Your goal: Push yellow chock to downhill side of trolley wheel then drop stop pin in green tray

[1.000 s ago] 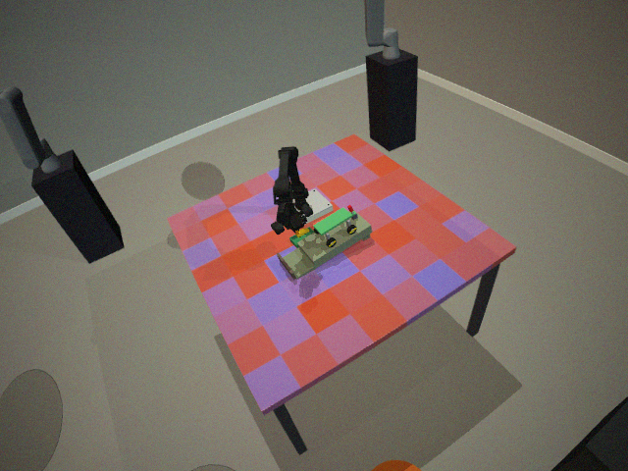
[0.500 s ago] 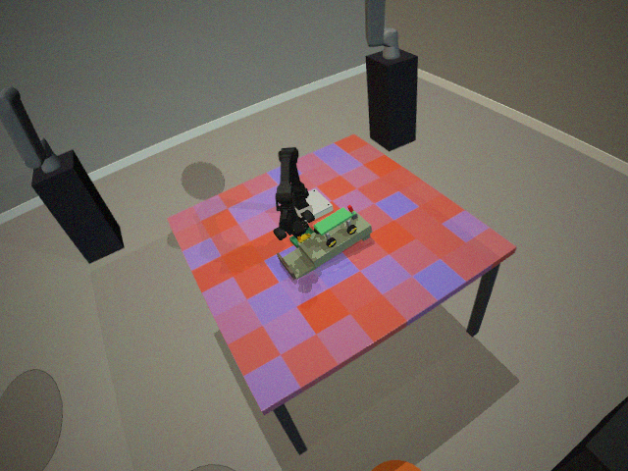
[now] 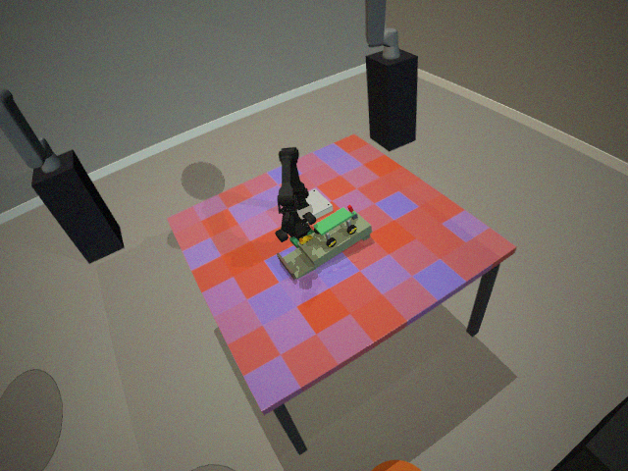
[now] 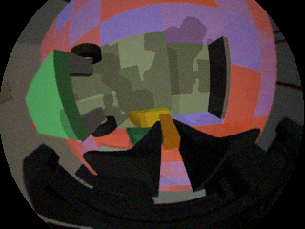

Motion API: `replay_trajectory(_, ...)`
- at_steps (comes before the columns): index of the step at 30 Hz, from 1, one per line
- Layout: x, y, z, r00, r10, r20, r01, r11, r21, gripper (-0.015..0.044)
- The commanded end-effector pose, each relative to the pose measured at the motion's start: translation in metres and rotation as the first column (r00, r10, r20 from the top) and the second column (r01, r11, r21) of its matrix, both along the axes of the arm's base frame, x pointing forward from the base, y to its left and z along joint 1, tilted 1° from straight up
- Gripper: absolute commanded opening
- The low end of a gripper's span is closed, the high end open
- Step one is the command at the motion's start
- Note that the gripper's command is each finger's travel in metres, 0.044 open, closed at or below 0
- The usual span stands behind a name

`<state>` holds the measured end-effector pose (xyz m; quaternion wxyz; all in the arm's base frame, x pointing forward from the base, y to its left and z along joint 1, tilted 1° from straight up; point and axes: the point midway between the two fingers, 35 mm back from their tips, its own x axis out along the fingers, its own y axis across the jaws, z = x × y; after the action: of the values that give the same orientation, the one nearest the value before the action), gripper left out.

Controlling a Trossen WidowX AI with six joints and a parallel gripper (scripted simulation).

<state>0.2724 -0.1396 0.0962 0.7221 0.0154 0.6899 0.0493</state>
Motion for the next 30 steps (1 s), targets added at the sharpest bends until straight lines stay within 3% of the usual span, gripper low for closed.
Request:
replay_trajectory(1, 0.0, 0.005, 0.0, 1.0, -0.004, -0.003, 0.004, 1.0, 0.008, 0.0)
replay_trajectory(30, 0.005, 0.023, 0.008, 1.0, 0.0, 0.004, 0.0, 1.0, 0.0, 0.0)
